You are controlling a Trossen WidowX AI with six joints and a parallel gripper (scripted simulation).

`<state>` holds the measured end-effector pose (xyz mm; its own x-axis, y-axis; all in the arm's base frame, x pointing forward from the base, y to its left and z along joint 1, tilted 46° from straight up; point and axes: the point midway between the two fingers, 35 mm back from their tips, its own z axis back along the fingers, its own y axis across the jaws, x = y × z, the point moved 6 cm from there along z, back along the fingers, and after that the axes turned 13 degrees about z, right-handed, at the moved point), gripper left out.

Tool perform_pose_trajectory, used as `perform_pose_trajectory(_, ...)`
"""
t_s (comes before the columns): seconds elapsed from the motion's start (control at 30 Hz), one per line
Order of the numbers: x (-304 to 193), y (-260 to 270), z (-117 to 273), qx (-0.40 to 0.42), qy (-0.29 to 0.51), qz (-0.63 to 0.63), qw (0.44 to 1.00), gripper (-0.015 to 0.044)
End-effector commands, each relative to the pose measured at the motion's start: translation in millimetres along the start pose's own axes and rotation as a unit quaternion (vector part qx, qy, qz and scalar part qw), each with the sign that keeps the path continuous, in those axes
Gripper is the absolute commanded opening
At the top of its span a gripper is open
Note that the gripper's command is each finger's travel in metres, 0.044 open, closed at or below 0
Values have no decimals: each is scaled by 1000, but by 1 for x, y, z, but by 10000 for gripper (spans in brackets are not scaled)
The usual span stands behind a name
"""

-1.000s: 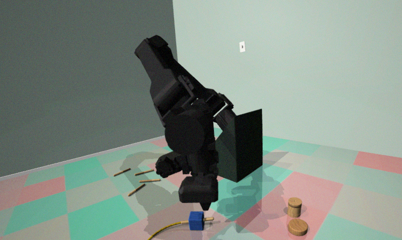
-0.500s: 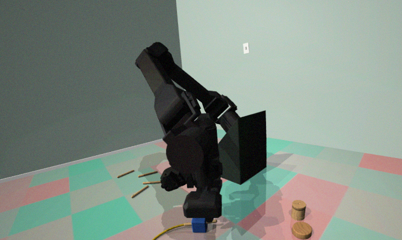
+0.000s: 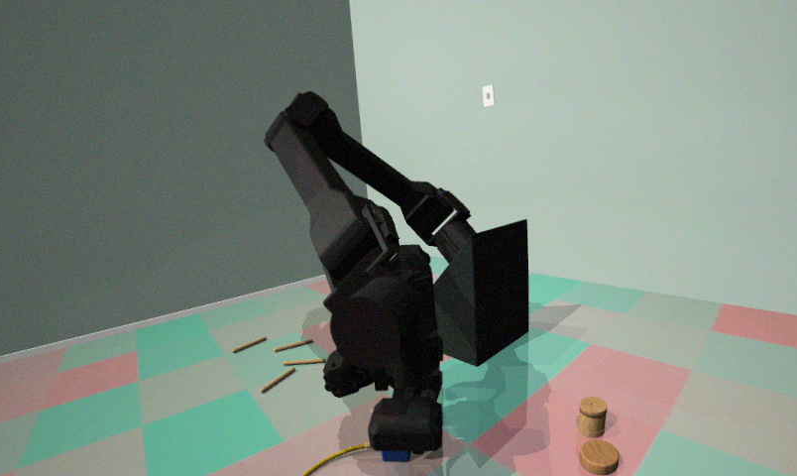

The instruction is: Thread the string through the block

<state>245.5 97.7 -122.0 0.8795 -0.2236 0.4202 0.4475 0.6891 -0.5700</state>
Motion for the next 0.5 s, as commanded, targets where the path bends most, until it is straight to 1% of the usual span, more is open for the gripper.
perform_pose_trajectory(0.0,-3,-2,-4,-5,-1,6,1000,121)
perform_pose_trajectory(0.27,-3,-2,-4,-5,-1,6,1000,121)
perform_pose_trajectory(0.4,-2,-1,-2,-3,1,2,1000,16)
perform_pose_trajectory(0.43,-2,-1,-2,-3,1,2,1000,0)
perform_pose_trajectory(0.47,-2,-1,-2,-3,1,2,1000,0)
